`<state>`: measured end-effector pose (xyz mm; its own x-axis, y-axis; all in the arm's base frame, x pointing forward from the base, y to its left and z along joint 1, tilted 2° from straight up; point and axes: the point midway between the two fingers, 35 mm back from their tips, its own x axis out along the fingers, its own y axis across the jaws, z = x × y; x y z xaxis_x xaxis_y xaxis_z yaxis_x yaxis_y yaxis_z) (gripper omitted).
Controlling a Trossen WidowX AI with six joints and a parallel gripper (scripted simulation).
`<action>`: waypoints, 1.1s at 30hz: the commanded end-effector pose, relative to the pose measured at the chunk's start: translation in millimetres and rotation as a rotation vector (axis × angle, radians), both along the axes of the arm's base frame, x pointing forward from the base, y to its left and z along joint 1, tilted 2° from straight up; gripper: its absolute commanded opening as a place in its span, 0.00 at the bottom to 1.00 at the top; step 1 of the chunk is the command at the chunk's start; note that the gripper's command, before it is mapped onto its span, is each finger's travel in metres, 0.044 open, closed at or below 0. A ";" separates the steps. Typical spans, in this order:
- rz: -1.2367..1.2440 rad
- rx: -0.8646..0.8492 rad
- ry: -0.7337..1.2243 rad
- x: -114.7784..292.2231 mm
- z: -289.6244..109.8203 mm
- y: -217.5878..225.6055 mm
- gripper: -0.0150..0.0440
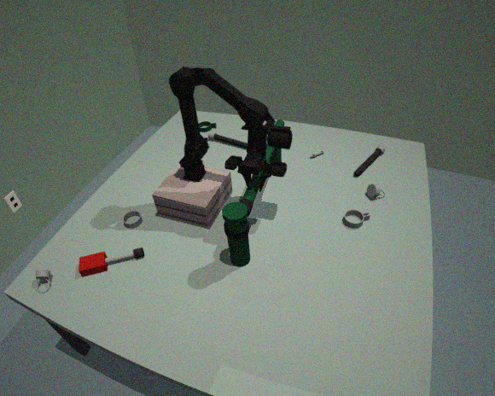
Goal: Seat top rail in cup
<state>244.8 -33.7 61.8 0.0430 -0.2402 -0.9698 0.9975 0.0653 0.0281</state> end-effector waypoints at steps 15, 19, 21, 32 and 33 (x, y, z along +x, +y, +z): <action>0.000 0.004 0.000 -3.5 35.0 35.3 1.00; 0.000 0.004 0.000 -4.9 40.1 40.2 1.00; 0.009 0.004 -0.001 -3.6 37.7 37.0 1.00; 0.009 0.005 -0.001 -10.2 81.6 46.6 1.00; 0.009 0.005 -0.001 -10.2 81.6 46.6 1.00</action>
<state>235.9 12.0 140.3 0.0522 -0.2349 -0.9706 0.9962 0.0796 0.0344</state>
